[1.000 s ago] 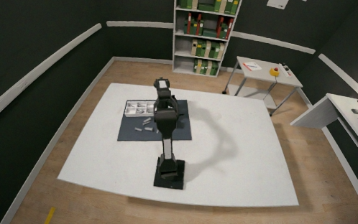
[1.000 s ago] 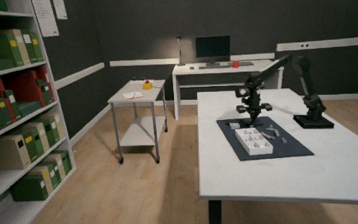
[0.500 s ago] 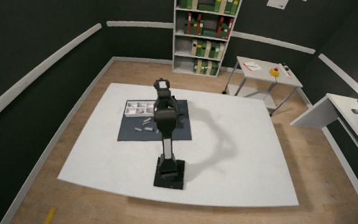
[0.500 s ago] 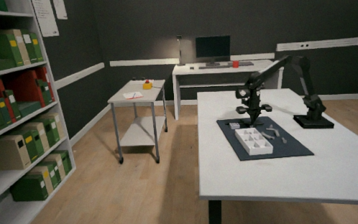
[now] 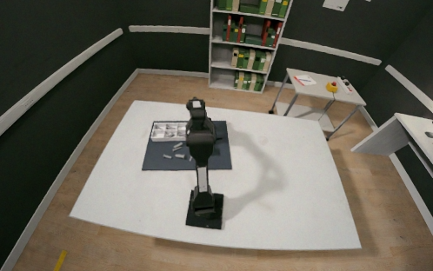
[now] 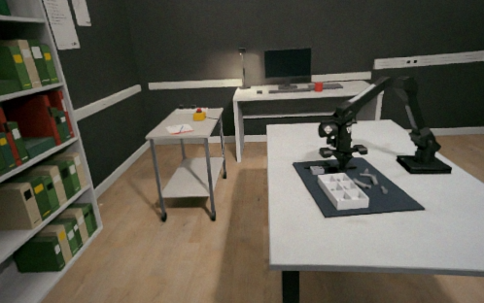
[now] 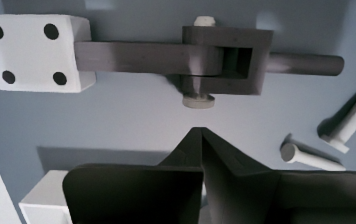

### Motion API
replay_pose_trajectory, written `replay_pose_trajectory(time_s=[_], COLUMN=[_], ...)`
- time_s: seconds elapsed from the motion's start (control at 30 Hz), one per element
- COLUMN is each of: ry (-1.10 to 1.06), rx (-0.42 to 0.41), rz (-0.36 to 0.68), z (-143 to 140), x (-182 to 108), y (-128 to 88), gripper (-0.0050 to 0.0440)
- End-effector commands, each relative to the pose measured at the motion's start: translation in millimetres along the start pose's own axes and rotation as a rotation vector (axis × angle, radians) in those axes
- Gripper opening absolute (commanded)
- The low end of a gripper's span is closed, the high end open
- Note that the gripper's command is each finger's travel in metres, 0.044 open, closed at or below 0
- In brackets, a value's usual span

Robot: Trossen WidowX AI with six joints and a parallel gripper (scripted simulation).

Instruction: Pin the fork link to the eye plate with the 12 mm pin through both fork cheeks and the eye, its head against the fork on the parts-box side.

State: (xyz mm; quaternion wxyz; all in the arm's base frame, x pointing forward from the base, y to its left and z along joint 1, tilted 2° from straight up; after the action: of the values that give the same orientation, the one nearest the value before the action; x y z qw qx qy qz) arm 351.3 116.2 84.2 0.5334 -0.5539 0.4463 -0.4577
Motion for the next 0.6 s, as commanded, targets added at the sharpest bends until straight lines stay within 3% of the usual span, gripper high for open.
replay_pose_trajectory(time_s=[0.0,0.57], ry=[0.000,0.000], rx=[0.000,0.000], rz=[0.003,0.003], z=[0.1,0.2], x=[0.1,0.5], y=[4.5,18.4], gripper=[-0.0050,-0.0050])
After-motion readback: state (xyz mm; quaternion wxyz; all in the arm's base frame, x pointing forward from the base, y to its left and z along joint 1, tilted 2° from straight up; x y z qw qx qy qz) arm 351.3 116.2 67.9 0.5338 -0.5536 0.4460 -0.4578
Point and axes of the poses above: the point midway between the two fingers, 35 mm back from their tips, its own y axis out along the fingers, its own z axis across the jaws, x = y × z, the point moved 5 cm from there along -y, back along the fingers, and after that the axes turned 3 degrees about y, right-handed, at the moved point
